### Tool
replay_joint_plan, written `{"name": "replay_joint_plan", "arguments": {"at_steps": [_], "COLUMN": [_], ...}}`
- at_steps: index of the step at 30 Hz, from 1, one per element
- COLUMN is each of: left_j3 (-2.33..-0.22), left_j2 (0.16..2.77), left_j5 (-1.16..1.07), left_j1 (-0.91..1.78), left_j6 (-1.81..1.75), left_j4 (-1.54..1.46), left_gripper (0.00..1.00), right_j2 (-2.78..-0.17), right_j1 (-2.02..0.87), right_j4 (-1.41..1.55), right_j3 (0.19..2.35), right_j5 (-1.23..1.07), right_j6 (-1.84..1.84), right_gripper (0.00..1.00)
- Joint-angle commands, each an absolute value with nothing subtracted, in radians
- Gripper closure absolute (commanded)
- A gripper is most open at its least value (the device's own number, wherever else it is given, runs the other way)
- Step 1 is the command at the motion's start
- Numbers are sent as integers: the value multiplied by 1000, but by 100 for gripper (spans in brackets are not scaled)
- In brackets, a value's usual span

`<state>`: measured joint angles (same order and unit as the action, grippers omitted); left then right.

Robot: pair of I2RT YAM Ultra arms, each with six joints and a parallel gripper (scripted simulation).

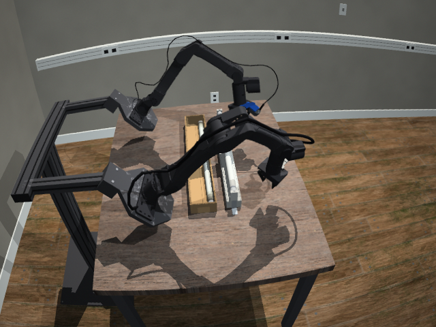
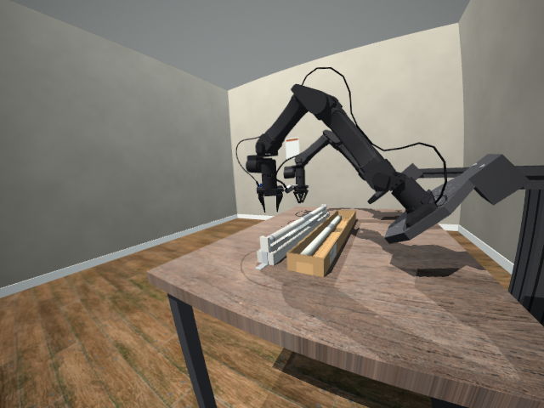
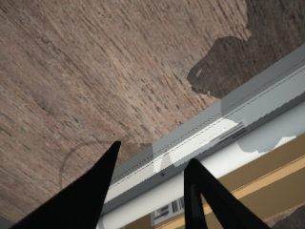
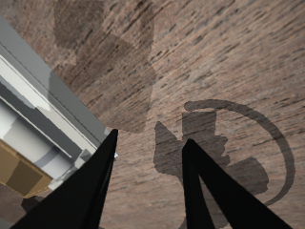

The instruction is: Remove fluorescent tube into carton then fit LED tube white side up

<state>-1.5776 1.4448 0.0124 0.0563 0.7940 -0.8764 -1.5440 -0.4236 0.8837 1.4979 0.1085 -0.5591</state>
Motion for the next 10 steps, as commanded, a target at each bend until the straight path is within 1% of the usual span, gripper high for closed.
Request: {"name": "replay_joint_plan", "arguments": {"at_steps": [1, 2, 3, 5, 10], "left_j3": [-1548, -1544, -1481, -1450, -1427], "left_j2": [1370, 1359, 1354, 1319, 1309], "left_j5": [-9, -16, 0, 8, 21], "left_j1": [27, 30, 52, 55, 61], "left_j6": [640, 609, 601, 580, 573], "left_j4": [-730, -710, -676, -636, -605], "left_gripper": [51, 51, 51, 51, 51], "right_j2": [-1455, -1440, -1448, -1400, -1392], "right_j1": [-363, -340, -374, -339, -341], "right_j4": [739, 723, 687, 642, 614], "right_j3": [1476, 1479, 1407, 1385, 1364], "right_j5": [65, 56, 50, 64, 69], "right_j6": [-460, -444, -425, -410, -405], "right_gripper": [51, 51, 51, 51, 51]}}
